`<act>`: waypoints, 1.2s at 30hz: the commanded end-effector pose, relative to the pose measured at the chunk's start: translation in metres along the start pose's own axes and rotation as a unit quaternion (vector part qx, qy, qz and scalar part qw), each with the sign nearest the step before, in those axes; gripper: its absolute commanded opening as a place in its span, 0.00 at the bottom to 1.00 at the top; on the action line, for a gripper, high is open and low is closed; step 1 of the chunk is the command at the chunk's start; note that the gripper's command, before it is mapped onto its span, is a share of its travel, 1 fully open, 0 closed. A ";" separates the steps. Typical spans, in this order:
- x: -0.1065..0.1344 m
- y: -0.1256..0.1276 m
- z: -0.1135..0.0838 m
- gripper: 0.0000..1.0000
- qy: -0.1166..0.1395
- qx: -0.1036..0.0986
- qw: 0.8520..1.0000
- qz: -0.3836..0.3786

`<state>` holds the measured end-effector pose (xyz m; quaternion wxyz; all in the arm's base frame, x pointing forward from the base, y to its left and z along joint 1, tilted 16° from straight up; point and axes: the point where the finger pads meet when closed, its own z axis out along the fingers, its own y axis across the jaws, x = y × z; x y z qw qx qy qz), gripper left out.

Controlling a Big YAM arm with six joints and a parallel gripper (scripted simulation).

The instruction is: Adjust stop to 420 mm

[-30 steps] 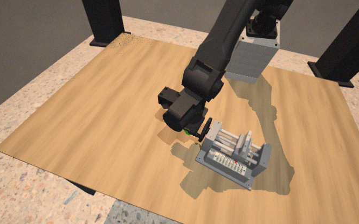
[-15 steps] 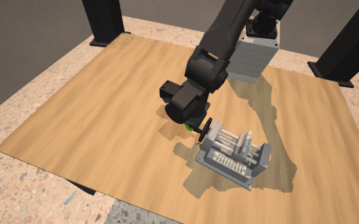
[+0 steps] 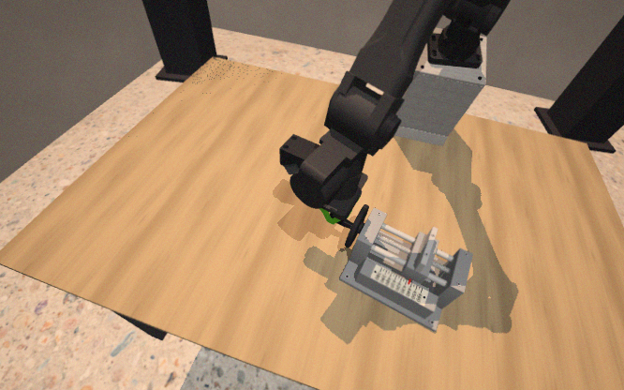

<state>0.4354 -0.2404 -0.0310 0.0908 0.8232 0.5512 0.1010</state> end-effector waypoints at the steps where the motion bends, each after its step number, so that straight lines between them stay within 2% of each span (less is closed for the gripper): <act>1: -0.002 0.005 -0.020 0.06 -0.001 -0.022 1.000 -0.004; 35: 0.002 0.008 -0.014 0.06 0.001 -0.023 1.000 -0.006; 36: 0.002 0.008 -0.014 0.53 0.001 -0.023 1.000 -0.006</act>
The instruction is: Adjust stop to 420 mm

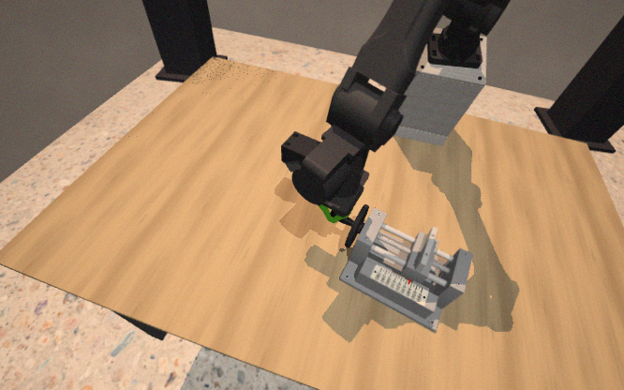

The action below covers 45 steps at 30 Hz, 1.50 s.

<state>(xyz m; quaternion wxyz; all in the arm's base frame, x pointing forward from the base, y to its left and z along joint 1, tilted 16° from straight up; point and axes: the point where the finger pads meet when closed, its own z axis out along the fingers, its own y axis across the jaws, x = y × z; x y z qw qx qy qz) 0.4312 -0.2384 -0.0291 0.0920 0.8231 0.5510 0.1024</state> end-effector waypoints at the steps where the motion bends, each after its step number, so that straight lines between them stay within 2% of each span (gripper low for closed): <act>1: 0.002 0.012 -0.011 0.53 0.000 -0.021 1.000 -0.006; 28: 0.001 0.013 -0.013 0.53 -0.002 -0.021 1.000 -0.006; 31: -0.003 0.005 -0.025 0.53 -0.001 -0.012 1.000 -0.003; 34: -0.007 0.024 -0.064 0.53 -0.004 -0.030 1.000 -0.003; 36: -0.007 0.024 -0.064 0.53 -0.004 -0.030 1.000 -0.003; 39: -0.007 0.026 -0.103 0.53 -0.005 -0.034 0.999 -0.004; 41: -0.007 0.026 -0.121 0.53 -0.006 -0.035 0.999 -0.004; 43: -0.007 0.022 -0.125 0.53 -0.005 -0.031 1.000 -0.003; 44: -0.006 0.010 -0.118 0.53 -0.003 -0.020 1.000 -0.002; 45: -0.006 0.000 -0.100 0.53 0.001 0.003 1.000 0.001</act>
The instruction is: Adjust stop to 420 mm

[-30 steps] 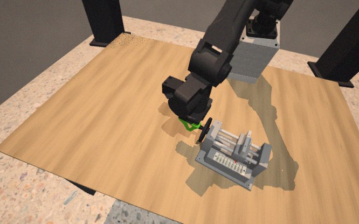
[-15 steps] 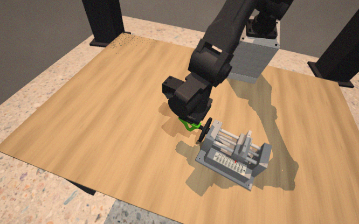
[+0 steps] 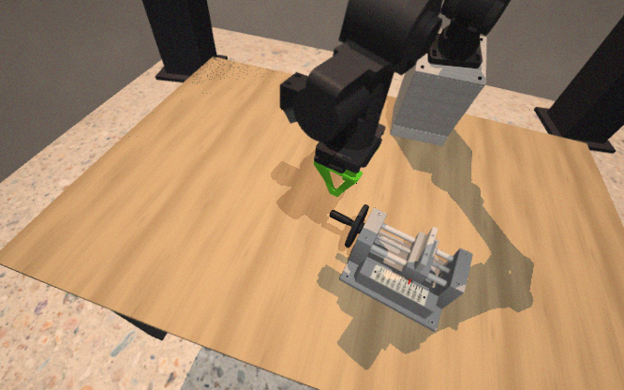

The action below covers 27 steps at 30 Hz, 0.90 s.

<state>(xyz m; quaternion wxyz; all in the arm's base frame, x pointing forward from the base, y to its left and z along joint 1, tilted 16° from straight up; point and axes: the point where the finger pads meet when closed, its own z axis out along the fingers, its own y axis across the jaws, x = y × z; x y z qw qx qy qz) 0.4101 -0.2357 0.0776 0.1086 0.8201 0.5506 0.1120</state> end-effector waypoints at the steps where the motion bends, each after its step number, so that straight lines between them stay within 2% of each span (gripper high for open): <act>1: -0.008 -0.009 0.008 0.53 0.002 0.022 1.000 0.003; 8: -0.006 -0.007 0.007 0.53 0.002 0.020 1.000 0.000; 9: -0.005 0.000 -0.009 0.53 -0.001 0.002 1.000 -0.001; 14: -0.004 0.006 -0.011 0.53 -0.002 -0.003 1.000 -0.002; 16: 0.009 0.022 -0.015 0.53 -0.002 -0.012 1.000 -0.002; 18: 0.026 0.025 0.000 0.53 0.001 0.004 1.000 0.000; 23: 0.085 0.053 0.000 0.53 0.002 0.003 1.000 0.000; 27: 0.089 0.057 -0.001 0.53 0.002 0.003 1.000 0.004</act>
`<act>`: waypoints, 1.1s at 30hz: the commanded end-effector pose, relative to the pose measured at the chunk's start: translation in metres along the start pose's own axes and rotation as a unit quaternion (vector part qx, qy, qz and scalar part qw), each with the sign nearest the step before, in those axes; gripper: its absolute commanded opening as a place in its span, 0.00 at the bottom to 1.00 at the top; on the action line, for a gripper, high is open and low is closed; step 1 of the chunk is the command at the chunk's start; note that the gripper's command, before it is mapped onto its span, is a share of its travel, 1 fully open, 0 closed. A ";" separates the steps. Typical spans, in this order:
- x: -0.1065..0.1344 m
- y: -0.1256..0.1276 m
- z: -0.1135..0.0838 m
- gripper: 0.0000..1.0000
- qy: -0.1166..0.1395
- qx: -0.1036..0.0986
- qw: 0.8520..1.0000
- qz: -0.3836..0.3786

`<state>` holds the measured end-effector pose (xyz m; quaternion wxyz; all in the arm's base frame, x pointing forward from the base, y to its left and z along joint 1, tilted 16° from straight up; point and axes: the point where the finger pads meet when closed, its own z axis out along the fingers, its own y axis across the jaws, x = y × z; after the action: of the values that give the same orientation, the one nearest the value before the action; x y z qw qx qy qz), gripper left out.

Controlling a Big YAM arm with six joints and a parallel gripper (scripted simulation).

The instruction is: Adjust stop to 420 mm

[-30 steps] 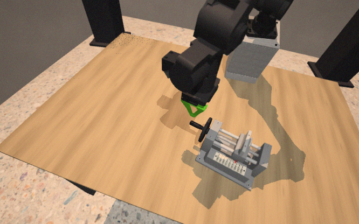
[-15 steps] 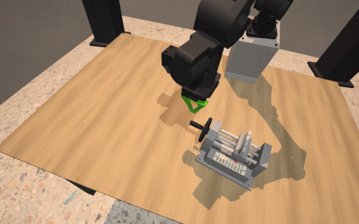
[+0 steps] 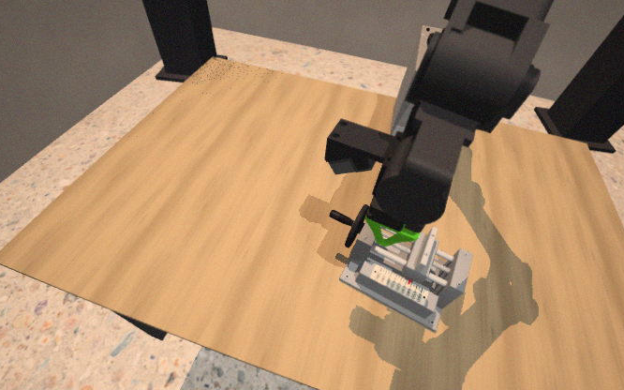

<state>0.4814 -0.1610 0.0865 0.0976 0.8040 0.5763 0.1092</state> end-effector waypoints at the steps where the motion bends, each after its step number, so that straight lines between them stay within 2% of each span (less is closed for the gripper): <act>1: -0.016 0.019 -0.011 0.53 -0.009 -0.010 0.999 0.041; 2: -0.016 -0.002 -0.005 0.53 -0.009 0.006 0.999 0.042; 3: -0.016 -0.005 0.005 0.53 -0.009 0.014 0.999 0.042; 4: -0.016 0.000 0.011 0.53 -0.008 0.002 0.999 0.042; 7: -0.016 0.000 0.035 0.53 -0.008 0.002 0.999 0.042; 9: -0.008 0.000 0.044 0.53 -0.005 0.003 0.999 0.033; 11: -0.007 0.005 0.041 0.53 -0.005 -0.002 0.999 0.033; 13: -0.006 0.016 0.021 0.53 -0.005 -0.025 0.999 0.032; 15: -0.006 0.016 0.021 0.53 -0.005 -0.025 0.999 0.032; 16: -0.006 0.032 0.013 0.53 -0.004 -0.040 0.999 0.031; 20: -0.006 0.030 0.014 0.53 -0.005 -0.038 0.999 0.030; 23: -0.007 0.021 0.027 0.53 -0.005 -0.023 0.999 0.031; 33: -0.007 0.020 0.028 0.53 -0.005 -0.022 0.999 0.031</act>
<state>0.4859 -0.1697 0.0452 0.0890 0.8222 0.5528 0.1026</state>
